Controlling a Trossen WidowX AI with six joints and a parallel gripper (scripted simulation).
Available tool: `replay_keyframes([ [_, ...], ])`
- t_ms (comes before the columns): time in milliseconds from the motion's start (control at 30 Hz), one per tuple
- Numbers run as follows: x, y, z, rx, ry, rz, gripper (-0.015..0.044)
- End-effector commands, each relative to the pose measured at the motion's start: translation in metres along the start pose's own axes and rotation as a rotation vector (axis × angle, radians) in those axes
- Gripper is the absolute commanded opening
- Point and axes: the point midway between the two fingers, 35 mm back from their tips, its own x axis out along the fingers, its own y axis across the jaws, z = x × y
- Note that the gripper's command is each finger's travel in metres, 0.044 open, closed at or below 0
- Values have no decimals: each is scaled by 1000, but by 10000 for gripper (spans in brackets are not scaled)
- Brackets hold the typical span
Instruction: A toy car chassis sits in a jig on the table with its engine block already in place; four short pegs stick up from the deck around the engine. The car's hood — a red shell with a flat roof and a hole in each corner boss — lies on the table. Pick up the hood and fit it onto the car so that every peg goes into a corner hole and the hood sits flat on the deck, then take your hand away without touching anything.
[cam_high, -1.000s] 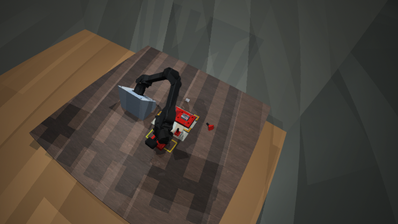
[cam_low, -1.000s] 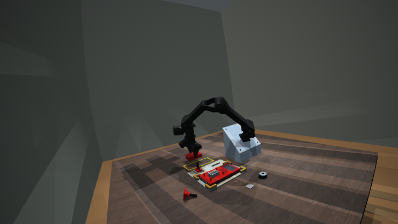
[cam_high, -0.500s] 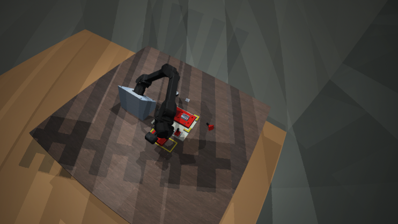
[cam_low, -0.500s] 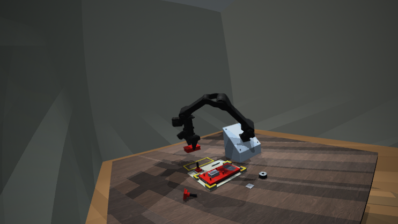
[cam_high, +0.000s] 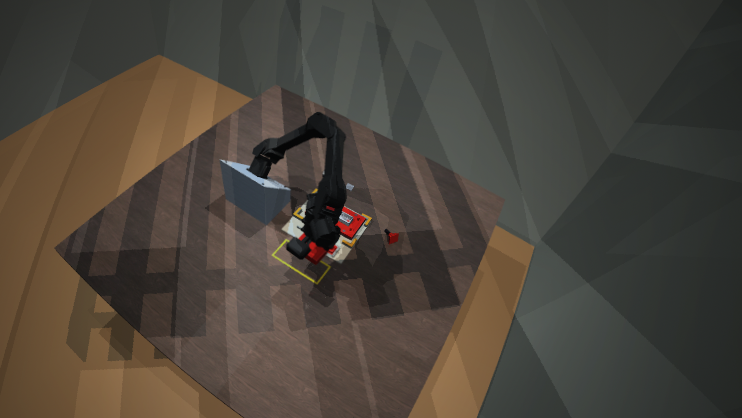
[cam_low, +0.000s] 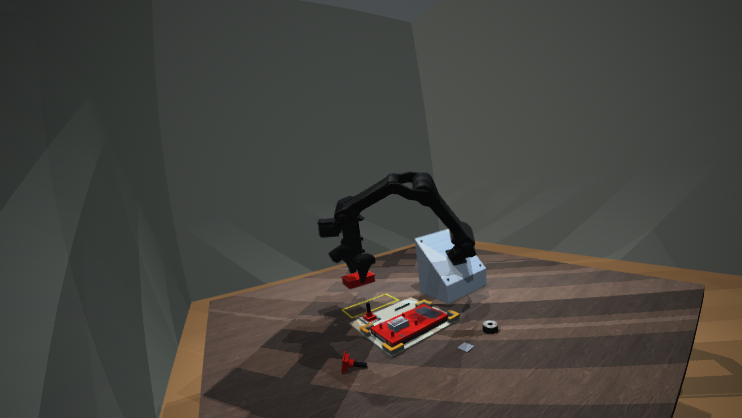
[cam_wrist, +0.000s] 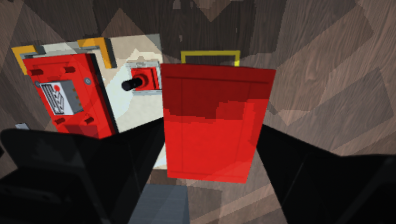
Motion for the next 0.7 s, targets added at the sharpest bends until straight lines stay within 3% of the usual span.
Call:
replay_keyframes([
  [0, -4, 28, 6, -4, -6, -5, 0],
  [667, -7, 154, 12, -37, -17, -6, 0],
])
